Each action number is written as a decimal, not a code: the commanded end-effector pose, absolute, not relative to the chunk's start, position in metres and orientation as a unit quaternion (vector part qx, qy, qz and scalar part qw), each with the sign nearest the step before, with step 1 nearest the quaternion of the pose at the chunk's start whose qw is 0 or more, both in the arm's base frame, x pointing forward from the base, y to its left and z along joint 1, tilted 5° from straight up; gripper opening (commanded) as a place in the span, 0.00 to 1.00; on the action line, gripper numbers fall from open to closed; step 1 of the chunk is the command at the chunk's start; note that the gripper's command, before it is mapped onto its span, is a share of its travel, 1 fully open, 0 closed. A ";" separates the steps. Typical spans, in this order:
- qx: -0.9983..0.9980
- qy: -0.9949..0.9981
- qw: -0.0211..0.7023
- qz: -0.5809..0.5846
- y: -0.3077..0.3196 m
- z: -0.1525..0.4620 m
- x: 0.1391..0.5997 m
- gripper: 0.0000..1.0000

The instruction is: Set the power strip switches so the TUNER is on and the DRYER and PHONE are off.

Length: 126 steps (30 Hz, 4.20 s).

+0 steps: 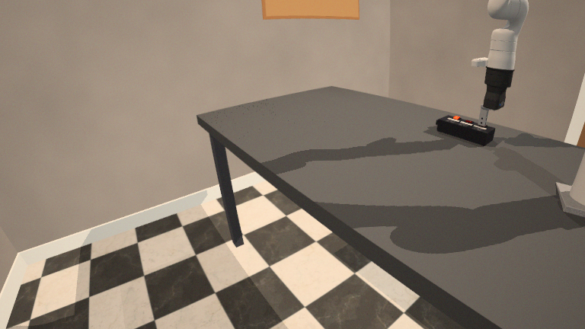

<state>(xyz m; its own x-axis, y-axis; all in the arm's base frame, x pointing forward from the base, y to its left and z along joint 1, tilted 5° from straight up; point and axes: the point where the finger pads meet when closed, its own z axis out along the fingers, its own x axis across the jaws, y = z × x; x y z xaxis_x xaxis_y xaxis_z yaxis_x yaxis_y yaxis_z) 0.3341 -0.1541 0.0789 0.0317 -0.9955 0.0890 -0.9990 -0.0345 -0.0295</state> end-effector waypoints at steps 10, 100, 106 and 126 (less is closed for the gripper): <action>0.718 -0.695 0.022 0.042 -0.154 0.088 0.333 0.00; 0.718 -0.694 0.022 0.042 -0.157 0.133 0.423 0.00; 0.718 -0.694 0.022 0.042 -0.158 0.131 0.423 0.00; 0.718 -0.695 0.022 0.042 -0.159 0.115 0.424 0.00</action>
<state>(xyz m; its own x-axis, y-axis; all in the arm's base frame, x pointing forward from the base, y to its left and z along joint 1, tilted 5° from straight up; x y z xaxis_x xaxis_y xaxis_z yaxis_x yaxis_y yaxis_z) 0.4249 -0.1583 0.1162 0.0338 -0.9954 0.0899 -0.9989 -0.0366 -0.0295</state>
